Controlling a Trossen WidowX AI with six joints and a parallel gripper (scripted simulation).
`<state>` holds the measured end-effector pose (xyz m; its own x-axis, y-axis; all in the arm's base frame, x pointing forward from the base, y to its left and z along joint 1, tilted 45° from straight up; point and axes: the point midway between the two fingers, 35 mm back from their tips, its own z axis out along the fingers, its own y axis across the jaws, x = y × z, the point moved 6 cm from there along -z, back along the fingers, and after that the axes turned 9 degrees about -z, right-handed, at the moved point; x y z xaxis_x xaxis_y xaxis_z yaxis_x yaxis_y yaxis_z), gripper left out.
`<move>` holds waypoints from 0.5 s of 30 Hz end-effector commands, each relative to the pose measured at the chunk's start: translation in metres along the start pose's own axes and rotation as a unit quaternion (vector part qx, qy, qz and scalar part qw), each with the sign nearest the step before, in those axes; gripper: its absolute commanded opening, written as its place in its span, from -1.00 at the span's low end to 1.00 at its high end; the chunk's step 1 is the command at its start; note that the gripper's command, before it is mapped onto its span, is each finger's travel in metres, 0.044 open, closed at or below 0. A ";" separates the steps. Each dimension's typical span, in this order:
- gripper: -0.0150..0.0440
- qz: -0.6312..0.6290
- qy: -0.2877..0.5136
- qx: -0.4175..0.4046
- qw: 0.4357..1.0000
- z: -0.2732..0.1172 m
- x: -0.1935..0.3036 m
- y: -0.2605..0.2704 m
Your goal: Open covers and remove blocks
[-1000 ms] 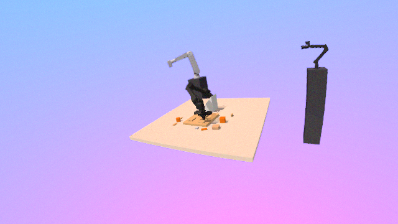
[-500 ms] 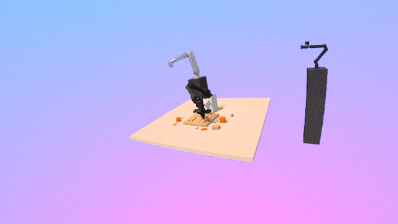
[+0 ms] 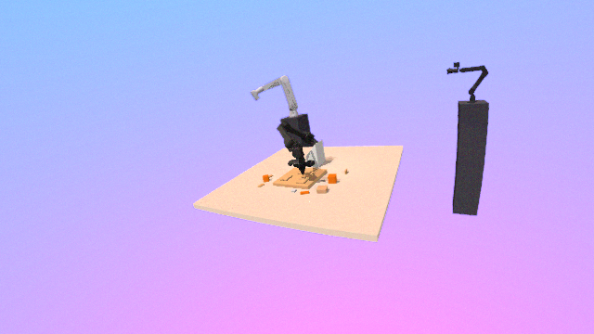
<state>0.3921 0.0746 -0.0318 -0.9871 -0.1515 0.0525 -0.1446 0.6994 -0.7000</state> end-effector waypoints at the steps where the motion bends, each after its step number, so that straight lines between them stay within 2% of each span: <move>1: -0.49 0.004 -0.001 -0.003 1.000 -0.006 -0.002 0.000; 5: -0.49 -0.014 0.000 0.000 1.000 -0.005 0.002 -0.001; 15: -0.49 -0.227 0.001 -0.001 0.974 -0.016 0.046 -0.021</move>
<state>0.3636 0.0685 -0.0070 -0.8865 -0.3749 0.2714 -0.4565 0.6121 -0.6457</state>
